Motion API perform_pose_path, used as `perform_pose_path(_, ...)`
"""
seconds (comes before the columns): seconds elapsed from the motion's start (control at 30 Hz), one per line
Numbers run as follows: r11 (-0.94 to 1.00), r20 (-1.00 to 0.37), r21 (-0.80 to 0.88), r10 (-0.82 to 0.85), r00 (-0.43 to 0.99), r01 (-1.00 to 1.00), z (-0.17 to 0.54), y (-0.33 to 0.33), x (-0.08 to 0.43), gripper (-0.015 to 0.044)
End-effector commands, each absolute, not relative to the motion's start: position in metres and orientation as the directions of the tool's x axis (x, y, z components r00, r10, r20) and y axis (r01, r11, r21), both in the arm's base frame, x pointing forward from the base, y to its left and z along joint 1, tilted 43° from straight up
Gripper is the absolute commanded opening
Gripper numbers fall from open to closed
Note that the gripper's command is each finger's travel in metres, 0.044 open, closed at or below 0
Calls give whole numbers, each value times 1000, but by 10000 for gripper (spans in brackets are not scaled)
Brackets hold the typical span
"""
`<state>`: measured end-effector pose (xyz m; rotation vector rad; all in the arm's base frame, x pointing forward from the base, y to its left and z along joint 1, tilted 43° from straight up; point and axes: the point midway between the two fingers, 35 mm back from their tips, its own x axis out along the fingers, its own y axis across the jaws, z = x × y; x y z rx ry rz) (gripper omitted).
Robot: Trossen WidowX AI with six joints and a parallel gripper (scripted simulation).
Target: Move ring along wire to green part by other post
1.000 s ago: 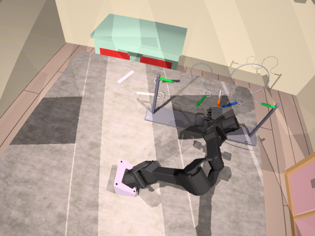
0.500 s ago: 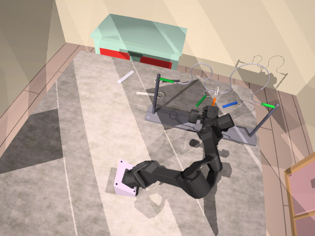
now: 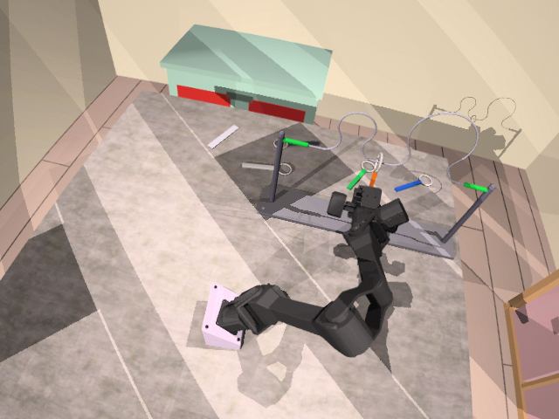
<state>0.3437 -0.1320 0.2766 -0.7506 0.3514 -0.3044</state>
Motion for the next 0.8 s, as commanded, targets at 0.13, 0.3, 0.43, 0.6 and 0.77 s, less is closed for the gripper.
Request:
perform_pose_path(0.13, 721, -210, -678, -379, 901, 145, 270, -122, 344, -150)
perform_pose_path(0.3, 751, -228, -645, -366, 902, 141, 263, -114, 344, -150)
perform_pose_path(0.43, 783, -248, -607, -349, 904, 136, 257, -107, 344, -150)
perform_pose_path(0.6, 830, -277, -542, -322, 905, 129, 249, -96, 345, -150)
perform_pose_path(0.77, 873, -305, -472, -291, 907, 121, 243, -84, 345, -150)
